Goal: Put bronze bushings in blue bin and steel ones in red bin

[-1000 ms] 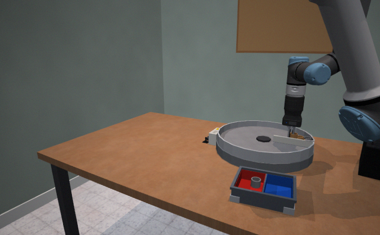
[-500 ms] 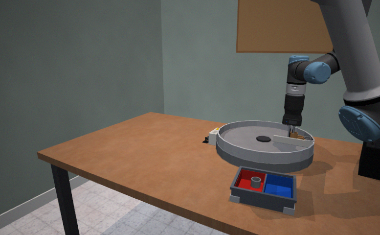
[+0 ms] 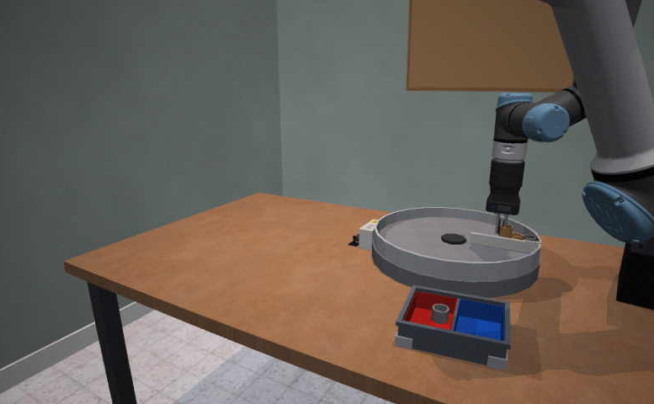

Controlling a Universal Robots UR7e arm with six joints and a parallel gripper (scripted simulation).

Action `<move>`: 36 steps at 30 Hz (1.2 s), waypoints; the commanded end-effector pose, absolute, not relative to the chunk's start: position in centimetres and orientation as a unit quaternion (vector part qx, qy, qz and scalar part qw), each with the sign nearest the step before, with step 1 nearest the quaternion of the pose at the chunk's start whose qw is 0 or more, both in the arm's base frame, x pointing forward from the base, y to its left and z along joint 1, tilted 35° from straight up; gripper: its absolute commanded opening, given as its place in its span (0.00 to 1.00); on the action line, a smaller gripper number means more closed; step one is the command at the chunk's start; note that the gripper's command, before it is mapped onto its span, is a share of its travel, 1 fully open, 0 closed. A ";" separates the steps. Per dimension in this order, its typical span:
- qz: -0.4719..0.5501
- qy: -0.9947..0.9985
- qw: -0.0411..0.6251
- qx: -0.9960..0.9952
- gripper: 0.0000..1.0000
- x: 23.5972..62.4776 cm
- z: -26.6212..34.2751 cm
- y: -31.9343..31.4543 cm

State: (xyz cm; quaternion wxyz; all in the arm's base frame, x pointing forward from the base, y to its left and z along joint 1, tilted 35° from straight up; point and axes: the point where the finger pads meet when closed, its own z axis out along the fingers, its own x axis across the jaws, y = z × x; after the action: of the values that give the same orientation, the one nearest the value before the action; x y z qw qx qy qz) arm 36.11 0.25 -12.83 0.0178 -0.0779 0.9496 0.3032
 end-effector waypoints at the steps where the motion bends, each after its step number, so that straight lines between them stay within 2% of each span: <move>1: 0.303 0.950 0.018 -0.078 0.00 36.1 -12.7 0.2; 19: 0.303 0.950 0.018 -0.078 0.00 36.2 -8.5 -2.8; 29: 0.303 0.950 0.018 -0.078 0.00 36.2 -8.5 -2.8; 36: 0.303 0.950 0.018 -0.078 0.00 35.1 -5.4 1.6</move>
State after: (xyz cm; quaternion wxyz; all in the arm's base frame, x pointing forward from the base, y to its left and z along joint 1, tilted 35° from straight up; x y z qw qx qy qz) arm 35.70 -0.83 -7.35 0.0179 -0.0780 0.9495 0.3033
